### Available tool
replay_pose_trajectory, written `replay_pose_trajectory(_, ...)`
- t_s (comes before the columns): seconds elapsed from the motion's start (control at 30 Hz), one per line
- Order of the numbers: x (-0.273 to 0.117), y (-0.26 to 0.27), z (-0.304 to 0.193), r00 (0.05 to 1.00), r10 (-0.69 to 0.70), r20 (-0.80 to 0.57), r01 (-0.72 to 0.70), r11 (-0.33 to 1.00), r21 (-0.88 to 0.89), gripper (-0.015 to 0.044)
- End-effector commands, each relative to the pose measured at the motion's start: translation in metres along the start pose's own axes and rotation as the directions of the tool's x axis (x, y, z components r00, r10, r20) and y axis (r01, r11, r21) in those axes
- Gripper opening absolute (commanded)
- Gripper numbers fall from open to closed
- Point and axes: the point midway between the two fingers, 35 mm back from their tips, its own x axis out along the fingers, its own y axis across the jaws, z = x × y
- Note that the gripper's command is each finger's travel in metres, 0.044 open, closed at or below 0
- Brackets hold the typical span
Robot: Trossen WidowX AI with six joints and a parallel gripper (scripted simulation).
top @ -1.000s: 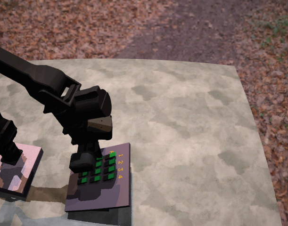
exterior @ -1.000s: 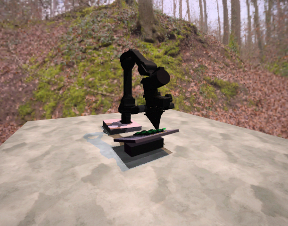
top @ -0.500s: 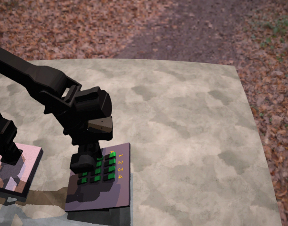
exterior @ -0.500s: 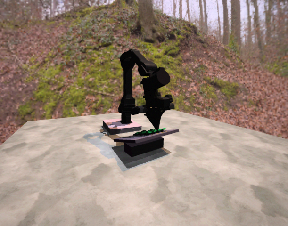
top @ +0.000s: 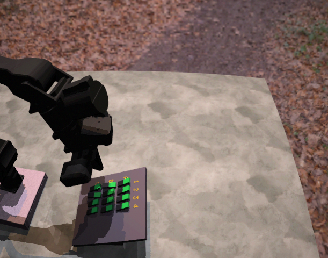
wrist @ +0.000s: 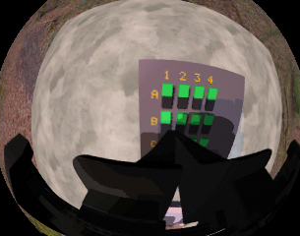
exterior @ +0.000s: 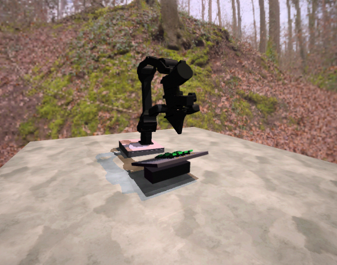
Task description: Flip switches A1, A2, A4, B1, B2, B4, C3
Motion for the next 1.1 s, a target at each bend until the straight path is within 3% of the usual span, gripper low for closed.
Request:
replay_pose_trajectory(0.0,-0.004,-0.001,-0.003,1.0,0.005,-0.013,-0.005,1.0,-0.005,0.0)
replay_pose_trajectory(0.23,-0.001,-0.022,-0.003,1.0,0.003,-0.015,-0.003,1.0,-0.005,0.0)
replay_pose_trajectory(0.37,0.031,-0.022,-0.002,0.999,0.003,-0.038,-0.003,1.0,-0.005,0.0)
replay_pose_trajectory(1.07,0.049,-0.022,-0.002,0.999,0.003,-0.038,-0.003,1.0,-0.005,0.0)
